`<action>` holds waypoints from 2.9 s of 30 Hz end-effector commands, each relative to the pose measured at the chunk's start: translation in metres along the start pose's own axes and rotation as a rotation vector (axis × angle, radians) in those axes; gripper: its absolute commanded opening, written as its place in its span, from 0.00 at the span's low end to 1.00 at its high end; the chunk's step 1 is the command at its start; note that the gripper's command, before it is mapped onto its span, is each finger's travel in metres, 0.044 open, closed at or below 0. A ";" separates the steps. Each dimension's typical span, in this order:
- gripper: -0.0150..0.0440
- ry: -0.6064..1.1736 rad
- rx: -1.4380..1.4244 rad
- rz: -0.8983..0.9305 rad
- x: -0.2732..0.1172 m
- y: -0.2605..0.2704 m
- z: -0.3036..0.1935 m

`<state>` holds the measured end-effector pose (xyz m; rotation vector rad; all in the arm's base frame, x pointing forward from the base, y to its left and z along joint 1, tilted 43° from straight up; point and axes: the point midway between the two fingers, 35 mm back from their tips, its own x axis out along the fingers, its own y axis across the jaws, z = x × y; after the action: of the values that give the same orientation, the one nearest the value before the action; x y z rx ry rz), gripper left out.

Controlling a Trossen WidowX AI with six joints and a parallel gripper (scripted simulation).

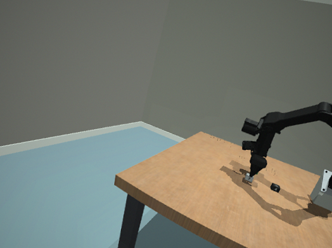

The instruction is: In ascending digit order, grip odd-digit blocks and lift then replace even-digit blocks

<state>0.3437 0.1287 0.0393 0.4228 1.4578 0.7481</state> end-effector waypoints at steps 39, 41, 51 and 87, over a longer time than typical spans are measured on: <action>0.55 0.005 0.009 0.008 0.023 0.000 -0.002; 0.64 0.005 0.009 0.008 0.023 0.000 -0.002; 0.93 0.005 0.009 0.008 0.023 0.000 -0.002; 0.46 0.000 0.010 -0.003 -0.094 -0.031 -0.004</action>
<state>0.3478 0.0610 0.1039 0.4293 1.4622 0.7528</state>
